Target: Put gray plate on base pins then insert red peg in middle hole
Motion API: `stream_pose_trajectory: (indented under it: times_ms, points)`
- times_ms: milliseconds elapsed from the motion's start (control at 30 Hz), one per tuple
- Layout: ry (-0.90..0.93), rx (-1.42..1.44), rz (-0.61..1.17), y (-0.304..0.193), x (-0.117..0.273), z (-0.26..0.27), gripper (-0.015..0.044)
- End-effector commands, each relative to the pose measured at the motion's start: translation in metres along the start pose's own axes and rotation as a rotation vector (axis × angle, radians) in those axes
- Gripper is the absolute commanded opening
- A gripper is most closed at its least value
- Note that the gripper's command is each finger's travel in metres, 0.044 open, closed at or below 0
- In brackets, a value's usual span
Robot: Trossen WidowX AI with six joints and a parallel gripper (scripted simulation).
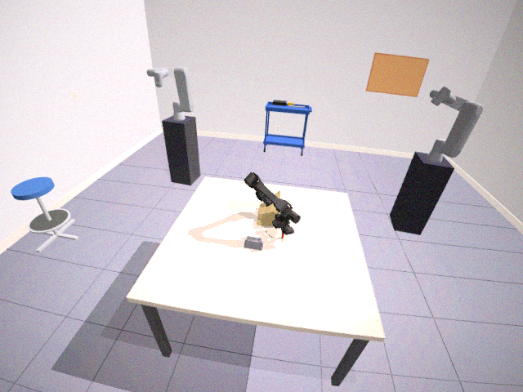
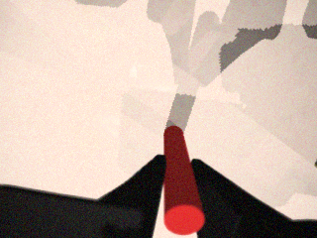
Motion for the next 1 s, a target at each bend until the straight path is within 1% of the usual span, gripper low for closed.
stream_pose_trajectory:
  times_ms: [0, 767, 800, 967]
  points:
    - [0.004, -0.004, 0.002, 0.000, 0.008, 0.002, 0.0000]
    - [0.006, -0.003, 0.006, -0.001, 0.079, 0.008, 0.0000]
    - [0.004, 0.004, 0.002, -0.001, 0.069, 0.007, 0.0000]
    - [0.007, 0.005, 0.006, 0.011, 0.071, 0.010, 0.0000]
Point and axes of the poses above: the point midway between the two fingers, 35 mm back from their tips, its own x axis back along the fingers, its own z axis across the jaws, y = z × x, the point moved 5 cm from there along x, back along the fingers, and after that the axes turned 6 degrees about x, right-handed, at the moved point
